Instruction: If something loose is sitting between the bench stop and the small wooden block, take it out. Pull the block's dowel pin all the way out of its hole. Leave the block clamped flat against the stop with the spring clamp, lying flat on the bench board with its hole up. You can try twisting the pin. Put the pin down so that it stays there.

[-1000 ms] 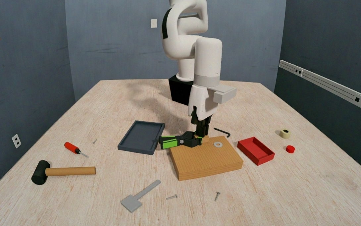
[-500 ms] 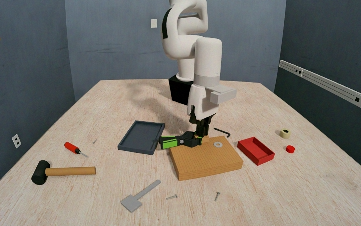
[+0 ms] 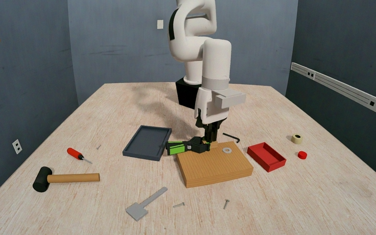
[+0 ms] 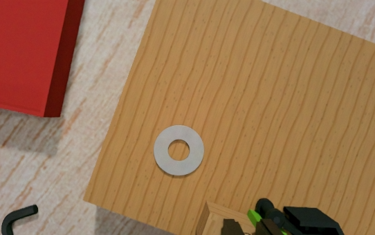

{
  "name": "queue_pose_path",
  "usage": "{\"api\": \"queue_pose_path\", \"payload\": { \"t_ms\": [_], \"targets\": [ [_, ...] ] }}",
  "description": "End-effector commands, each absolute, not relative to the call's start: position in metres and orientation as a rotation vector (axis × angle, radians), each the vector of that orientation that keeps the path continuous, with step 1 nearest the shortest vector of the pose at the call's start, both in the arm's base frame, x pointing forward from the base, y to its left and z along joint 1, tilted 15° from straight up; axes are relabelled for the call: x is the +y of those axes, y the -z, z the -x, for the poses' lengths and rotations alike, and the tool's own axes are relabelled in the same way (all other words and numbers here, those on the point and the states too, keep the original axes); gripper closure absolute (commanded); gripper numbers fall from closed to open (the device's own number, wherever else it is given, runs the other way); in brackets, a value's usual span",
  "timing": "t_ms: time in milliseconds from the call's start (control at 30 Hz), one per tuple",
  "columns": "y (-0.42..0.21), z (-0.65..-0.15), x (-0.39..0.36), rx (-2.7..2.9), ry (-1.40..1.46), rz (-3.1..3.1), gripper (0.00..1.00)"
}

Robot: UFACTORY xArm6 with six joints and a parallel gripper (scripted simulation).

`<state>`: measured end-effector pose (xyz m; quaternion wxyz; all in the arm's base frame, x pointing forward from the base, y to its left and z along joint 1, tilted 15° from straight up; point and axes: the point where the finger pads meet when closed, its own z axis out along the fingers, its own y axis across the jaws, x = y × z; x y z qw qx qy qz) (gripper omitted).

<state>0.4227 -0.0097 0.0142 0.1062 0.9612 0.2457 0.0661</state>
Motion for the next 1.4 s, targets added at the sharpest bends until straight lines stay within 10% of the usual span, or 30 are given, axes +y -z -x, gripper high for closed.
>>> {"api": "queue_pose_path", "payload": {
  "t_ms": [0, 1367],
  "targets": [
    [-0.0153, -0.4239, -0.0095, 0.649, -0.210, -2.849, 1.00],
    [-0.0158, -0.4238, -0.0094, -0.002, -0.277, -2.953, 1.00]
  ]
}}
